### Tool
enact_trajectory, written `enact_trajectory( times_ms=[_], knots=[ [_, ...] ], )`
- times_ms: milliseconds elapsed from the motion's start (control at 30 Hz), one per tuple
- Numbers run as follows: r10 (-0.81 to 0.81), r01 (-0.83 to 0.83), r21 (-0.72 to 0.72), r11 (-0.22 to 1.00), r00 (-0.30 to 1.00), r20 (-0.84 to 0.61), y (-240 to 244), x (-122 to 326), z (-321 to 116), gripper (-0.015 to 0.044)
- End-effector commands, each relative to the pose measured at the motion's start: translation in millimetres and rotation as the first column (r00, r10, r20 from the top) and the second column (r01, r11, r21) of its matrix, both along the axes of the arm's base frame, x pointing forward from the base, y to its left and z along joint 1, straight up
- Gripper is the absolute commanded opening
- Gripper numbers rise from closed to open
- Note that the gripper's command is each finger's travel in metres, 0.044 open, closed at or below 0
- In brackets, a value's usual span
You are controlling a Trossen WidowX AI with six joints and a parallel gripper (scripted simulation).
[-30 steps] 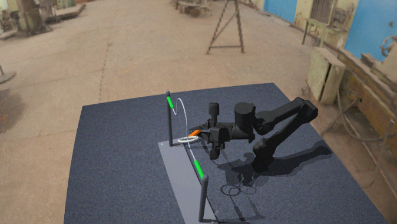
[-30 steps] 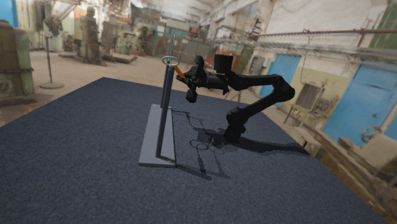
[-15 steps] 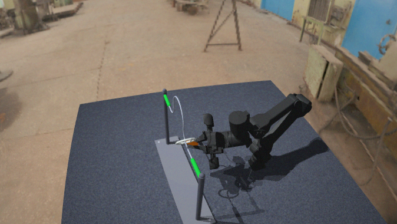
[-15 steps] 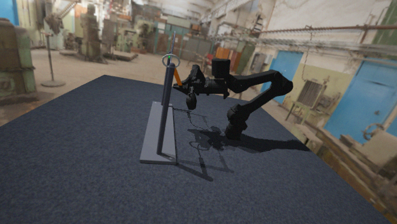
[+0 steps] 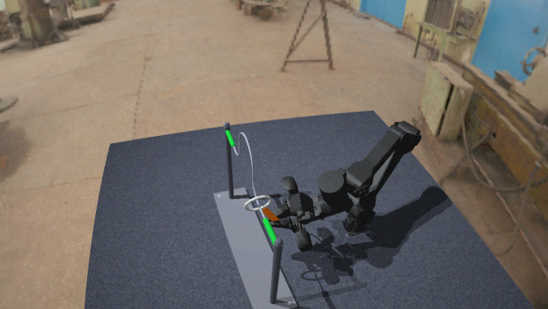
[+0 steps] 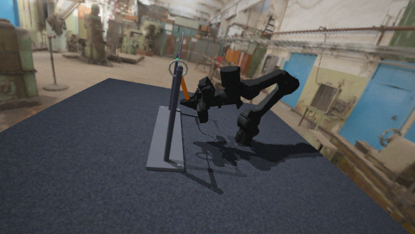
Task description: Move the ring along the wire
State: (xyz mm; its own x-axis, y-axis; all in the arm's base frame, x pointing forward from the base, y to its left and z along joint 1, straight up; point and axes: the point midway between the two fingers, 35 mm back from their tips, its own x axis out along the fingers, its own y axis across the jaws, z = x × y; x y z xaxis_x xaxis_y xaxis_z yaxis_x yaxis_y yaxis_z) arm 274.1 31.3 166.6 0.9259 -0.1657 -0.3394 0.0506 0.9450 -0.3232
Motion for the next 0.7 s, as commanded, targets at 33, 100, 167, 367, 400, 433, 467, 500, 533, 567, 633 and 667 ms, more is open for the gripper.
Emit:
enact_trajectory(
  times_ms=[33,100,167,367,400,433,467,500,533,567,633,667],
  knots=[
    [-0.003,0.003,0.103,0.995,1.0,-0.002,16.9,0.3,-0.6,-0.015],
    [-0.002,0.002,0.133,0.991,1.0,-0.004,22.3,-0.1,-1.3,-0.015],
    [-0.001,0.002,0.159,0.987,1.0,-0.006,27.3,-0.5,-1.8,-0.015],
    [0.001,0.002,0.221,0.975,1.0,-0.011,40.5,-1.4,-2.5,-0.015],
    [0.001,0.002,0.228,0.974,1.0,-0.011,42.4,-1.5,-2.6,-0.015],
    [0.001,0.002,0.235,0.972,1.0,-0.012,44.2,-1.6,-2.6,-0.015],
    [0.001,0.002,0.241,0.971,1.0,-0.012,45.9,-1.8,-2.6,-0.015],
    [0.002,0.002,0.247,0.969,1.0,-0.012,47.5,-1.9,-2.7,-0.015],
    [0.002,0.002,0.252,0.968,1.0,-0.013,49.2,-2.0,-2.7,-0.015],
    [0.002,0.002,0.257,0.966,1.0,-0.013,50.8,-2.1,-2.7,-0.015],
    [0.002,0.001,0.264,0.964,1.0,-0.013,53.6,-2.3,-2.7,-0.015],
    [0.002,0.001,0.268,0.964,1.0,-0.014,55.0,-2.4,-2.7,-0.015]
  ],
)
